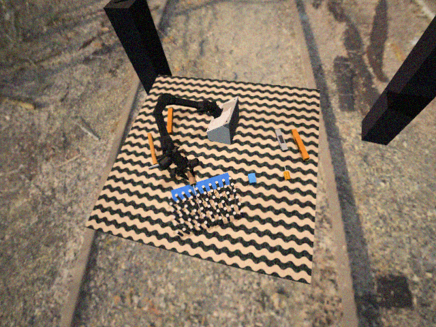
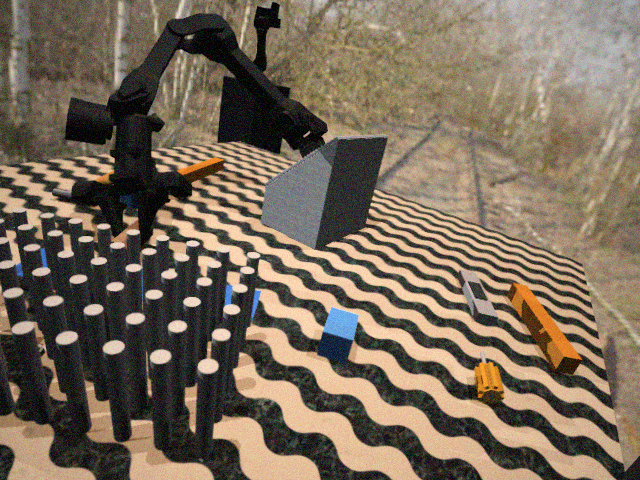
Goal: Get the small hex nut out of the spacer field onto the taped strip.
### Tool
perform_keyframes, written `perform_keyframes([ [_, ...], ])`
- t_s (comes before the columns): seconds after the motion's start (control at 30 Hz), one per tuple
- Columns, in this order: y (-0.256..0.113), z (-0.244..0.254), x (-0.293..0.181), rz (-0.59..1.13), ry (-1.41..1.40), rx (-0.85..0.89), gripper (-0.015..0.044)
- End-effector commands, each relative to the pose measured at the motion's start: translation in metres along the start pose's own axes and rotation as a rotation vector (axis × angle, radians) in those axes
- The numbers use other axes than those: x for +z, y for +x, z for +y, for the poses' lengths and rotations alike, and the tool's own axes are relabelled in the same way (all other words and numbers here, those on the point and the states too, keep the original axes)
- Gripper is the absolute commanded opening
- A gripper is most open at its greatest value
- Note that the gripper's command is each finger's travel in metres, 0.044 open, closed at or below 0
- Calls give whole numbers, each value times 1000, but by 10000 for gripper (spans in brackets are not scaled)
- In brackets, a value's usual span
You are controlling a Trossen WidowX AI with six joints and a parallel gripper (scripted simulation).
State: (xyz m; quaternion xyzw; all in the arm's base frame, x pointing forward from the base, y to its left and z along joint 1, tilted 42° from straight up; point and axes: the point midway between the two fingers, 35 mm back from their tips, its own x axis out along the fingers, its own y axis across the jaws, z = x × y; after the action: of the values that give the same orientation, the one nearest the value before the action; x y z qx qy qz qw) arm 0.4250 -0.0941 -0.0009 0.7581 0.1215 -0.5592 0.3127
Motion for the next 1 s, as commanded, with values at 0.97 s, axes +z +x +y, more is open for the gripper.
perform_keyframes([
  [0.97,17,2,-6,8,-2,3,0],
])
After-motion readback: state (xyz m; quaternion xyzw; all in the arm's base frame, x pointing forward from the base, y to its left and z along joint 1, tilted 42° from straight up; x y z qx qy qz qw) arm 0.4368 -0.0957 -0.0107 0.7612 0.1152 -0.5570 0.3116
